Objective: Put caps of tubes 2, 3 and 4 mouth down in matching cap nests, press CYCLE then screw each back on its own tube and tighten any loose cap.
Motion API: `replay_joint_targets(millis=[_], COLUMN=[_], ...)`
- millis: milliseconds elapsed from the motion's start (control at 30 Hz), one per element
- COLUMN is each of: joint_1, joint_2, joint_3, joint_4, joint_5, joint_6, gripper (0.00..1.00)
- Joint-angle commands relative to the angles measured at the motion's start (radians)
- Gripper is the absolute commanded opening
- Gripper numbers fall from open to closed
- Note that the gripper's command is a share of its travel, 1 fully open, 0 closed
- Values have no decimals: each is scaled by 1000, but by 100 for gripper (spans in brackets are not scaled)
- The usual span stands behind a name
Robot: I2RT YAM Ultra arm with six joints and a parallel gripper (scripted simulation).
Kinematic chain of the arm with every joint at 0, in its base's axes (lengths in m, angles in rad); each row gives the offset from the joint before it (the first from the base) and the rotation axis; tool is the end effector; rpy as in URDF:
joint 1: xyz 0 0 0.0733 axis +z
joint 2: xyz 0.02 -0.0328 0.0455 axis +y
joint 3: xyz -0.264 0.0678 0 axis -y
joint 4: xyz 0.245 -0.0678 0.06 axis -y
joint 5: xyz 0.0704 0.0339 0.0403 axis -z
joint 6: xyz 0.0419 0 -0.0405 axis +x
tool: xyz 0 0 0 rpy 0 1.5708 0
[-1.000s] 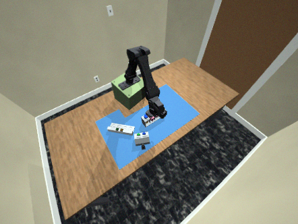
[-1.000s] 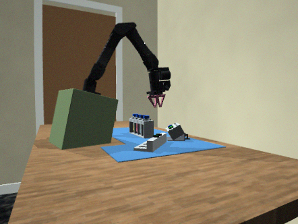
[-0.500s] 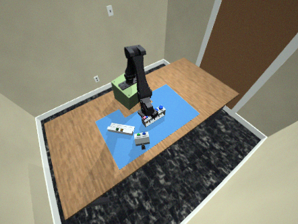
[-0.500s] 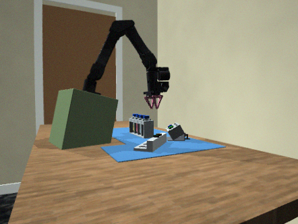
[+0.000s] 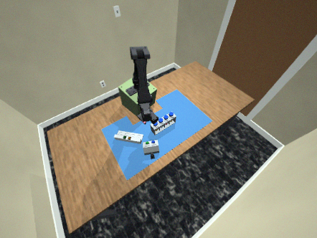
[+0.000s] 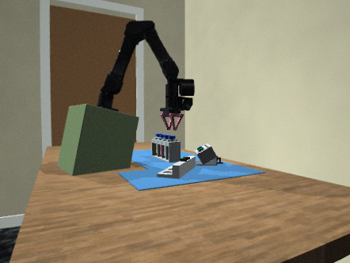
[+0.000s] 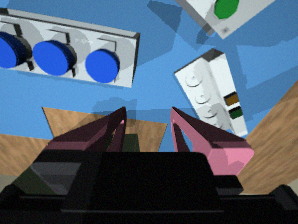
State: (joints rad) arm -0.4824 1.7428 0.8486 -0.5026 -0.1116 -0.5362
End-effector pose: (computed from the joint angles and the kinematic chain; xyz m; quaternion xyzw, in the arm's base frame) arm 0.2548 -0.1269 0.1151 -0.0316 0.9942 0.0062 0.1028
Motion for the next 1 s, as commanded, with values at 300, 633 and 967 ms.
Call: replay_joint_targets(millis=[300, 633, 967], joint_1=[-58, 99, 258], joint_2=[-42, -73, -79], joint_3=[-52, -68, -56], joint_4=[14, 18, 12], joint_5=[-17, 11, 41], joint_6=[-85, 488, 1050], gripper=[49, 49, 49])
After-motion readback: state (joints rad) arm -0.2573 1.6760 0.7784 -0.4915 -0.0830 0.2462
